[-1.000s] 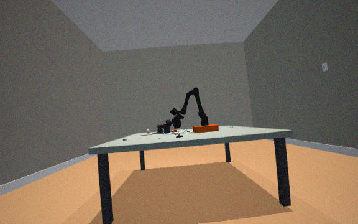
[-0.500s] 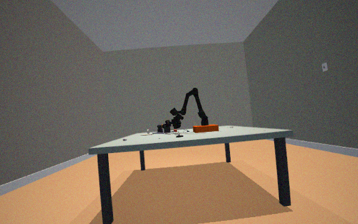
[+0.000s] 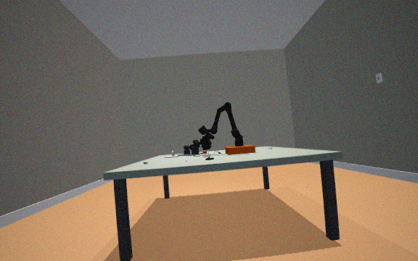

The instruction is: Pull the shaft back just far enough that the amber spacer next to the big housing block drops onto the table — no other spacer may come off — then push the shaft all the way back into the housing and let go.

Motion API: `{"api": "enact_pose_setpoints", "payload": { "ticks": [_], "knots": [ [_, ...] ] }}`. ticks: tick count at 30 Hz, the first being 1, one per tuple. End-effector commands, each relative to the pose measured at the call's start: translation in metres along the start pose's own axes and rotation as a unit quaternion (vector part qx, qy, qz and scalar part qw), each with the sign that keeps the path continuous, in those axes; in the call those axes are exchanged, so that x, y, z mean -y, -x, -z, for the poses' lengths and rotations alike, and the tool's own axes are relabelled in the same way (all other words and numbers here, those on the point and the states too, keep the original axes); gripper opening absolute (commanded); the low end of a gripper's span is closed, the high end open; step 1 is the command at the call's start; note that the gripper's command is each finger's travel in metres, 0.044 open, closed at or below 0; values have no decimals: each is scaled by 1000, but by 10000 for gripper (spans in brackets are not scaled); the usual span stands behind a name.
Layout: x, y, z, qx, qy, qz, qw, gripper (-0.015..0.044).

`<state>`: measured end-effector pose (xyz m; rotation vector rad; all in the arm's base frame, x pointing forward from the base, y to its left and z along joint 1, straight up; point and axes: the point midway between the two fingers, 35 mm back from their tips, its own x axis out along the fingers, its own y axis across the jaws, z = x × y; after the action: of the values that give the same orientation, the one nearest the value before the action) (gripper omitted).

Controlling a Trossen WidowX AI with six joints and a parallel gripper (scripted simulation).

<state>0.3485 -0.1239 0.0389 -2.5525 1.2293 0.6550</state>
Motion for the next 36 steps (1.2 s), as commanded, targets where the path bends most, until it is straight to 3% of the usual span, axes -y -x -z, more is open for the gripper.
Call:
{"api": "enact_pose_setpoints", "payload": {
  "ticks": [1,36],
  "knots": [
    [1,0,1,0,1,2,1000,440],
    [1,-18,1,-1,1,2,1000,440]
  ]
}}
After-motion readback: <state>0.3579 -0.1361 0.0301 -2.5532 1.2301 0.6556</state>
